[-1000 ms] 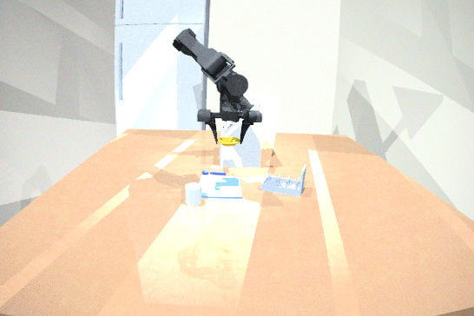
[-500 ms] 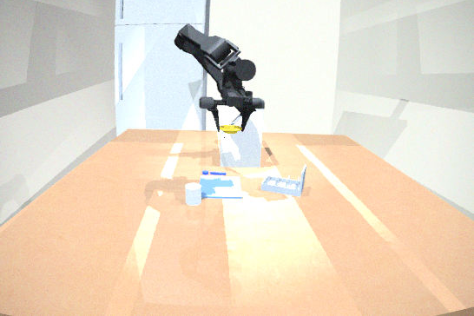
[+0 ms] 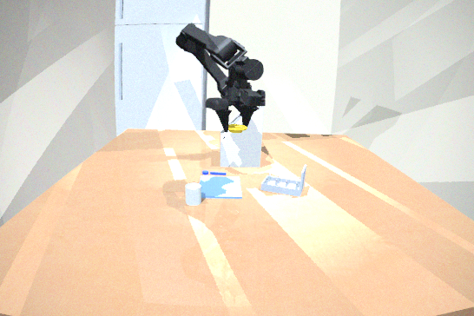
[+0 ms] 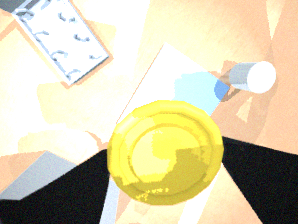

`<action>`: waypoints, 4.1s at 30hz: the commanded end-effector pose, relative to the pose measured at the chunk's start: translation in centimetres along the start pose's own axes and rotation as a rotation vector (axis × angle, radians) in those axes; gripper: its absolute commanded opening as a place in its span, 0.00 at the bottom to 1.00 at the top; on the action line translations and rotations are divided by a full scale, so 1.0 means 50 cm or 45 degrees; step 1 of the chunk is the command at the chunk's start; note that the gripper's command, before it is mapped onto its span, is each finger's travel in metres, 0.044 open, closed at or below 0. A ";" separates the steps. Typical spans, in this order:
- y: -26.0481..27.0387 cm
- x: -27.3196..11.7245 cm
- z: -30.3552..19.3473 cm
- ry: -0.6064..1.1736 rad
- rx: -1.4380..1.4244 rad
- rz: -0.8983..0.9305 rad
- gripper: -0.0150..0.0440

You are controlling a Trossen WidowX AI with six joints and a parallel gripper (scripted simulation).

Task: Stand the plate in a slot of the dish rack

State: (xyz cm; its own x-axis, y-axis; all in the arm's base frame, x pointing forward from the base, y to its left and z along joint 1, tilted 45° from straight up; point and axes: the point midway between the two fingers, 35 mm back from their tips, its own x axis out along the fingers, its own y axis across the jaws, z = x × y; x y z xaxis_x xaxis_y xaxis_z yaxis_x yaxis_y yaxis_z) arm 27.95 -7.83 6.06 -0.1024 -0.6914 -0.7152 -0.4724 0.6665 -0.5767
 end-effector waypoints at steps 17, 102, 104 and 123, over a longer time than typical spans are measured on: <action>0.049 0.001 0.016 -0.003 -0.887 0.006 0.25; 0.203 0.193 0.050 -1.048 -1.793 0.469 0.25; 0.202 0.199 0.051 -1.096 -1.736 0.473 0.25; 0.169 0.251 0.054 -1.472 -1.205 0.407 0.25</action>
State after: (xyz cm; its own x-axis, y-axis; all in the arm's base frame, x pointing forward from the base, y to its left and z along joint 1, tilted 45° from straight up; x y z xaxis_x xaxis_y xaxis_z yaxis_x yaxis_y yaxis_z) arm 25.10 -9.76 -8.72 0.1489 0.2995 -0.9424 -0.9856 -0.0321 -0.1659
